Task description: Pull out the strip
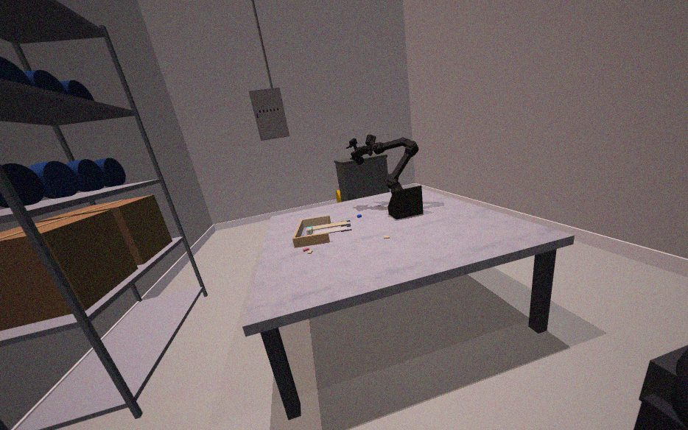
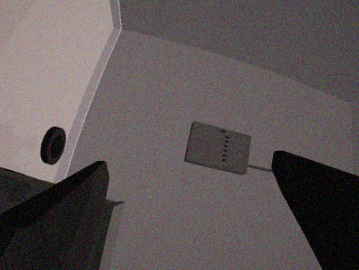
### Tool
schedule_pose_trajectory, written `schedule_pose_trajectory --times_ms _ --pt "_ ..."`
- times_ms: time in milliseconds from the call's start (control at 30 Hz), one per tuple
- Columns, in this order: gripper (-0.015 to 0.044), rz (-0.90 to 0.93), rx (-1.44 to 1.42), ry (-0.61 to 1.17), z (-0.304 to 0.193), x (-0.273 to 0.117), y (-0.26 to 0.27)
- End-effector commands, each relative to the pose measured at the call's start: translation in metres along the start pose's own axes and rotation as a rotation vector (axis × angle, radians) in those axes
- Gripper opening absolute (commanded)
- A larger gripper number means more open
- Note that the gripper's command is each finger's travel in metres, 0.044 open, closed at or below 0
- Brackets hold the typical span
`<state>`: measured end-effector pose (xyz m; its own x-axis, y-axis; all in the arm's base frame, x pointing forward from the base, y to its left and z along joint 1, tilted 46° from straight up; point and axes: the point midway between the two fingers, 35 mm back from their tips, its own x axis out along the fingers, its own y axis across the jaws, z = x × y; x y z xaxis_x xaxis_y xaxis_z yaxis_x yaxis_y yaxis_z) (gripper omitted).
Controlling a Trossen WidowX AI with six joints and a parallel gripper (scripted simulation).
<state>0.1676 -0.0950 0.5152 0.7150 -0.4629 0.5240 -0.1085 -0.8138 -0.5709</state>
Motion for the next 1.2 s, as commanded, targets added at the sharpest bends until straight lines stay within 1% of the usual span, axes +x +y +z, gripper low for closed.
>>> schedule_pose_trajectory --times_ms 0,67,167,267,400,533,700,867,1000,1167 --pt "0.04 0.003 0.012 -0.006 0.003 0.001 0.001" --pt "0.04 0.028 0.109 -0.05 0.024 0.009 0.009" --pt "0.04 0.097 0.318 -0.145 0.076 0.021 0.024" --pt "0.04 0.163 0.474 -0.217 0.12 0.024 0.032" --pt "0.04 0.282 0.691 -0.313 0.189 0.017 0.041" --pt "0.04 0.399 0.856 -0.382 0.247 -0.001 0.045" --pt "0.04 0.541 1.015 -0.437 0.308 -0.035 0.047" --pt "0.04 0.69 1.15 -0.466 0.362 -0.081 0.049" --pt "0.04 0.801 1.237 -0.469 0.396 -0.125 0.053" --pt "0.04 0.918 1.326 -0.45 0.426 -0.182 0.061"
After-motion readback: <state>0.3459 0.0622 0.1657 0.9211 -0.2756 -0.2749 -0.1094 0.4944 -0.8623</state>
